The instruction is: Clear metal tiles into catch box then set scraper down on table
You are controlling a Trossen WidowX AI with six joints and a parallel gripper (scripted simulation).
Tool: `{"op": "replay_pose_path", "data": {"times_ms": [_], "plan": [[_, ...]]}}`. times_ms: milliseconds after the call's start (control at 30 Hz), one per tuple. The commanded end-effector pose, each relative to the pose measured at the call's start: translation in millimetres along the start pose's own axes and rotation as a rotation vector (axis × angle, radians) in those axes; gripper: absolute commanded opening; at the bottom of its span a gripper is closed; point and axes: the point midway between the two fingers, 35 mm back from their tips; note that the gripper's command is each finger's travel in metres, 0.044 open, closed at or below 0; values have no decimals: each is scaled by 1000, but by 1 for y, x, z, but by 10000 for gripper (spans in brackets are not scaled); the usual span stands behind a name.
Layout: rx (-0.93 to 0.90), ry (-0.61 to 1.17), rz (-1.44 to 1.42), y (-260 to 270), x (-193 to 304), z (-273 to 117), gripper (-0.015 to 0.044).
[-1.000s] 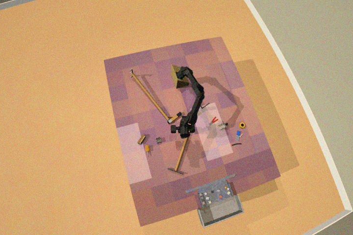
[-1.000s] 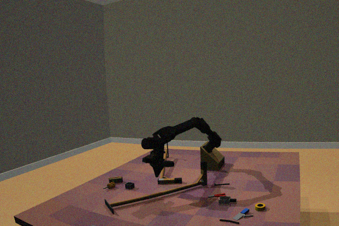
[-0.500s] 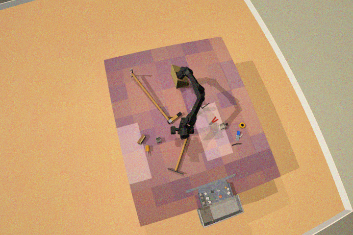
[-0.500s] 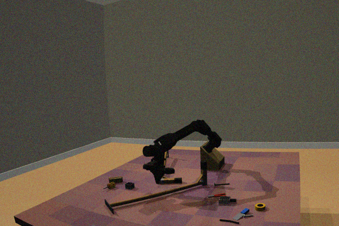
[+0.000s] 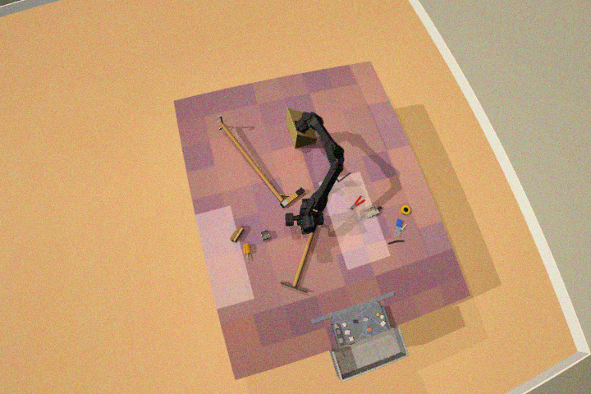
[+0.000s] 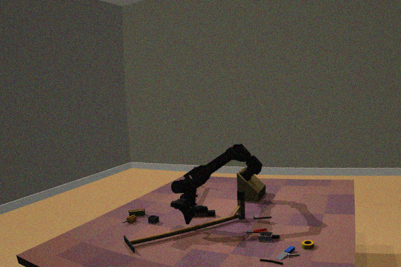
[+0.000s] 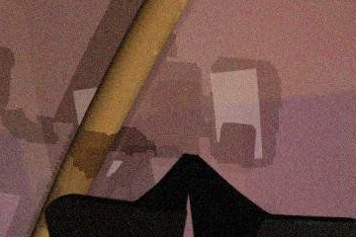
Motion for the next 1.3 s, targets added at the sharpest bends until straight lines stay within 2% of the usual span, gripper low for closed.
{"op": "replay_pose_path", "data": {"times_ms": [0,1267], "plan": [[-4,4,10,0,6,10,0],[-3,4,9,27,-15,13,0]]}}
Point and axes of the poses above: the point midway between the two fingers, 35 mm back from their tips, its own z axis out along the fingers, its own y axis across the jaws, x = y × z, and after that the axes turned 7 degrees about -z, right-handed
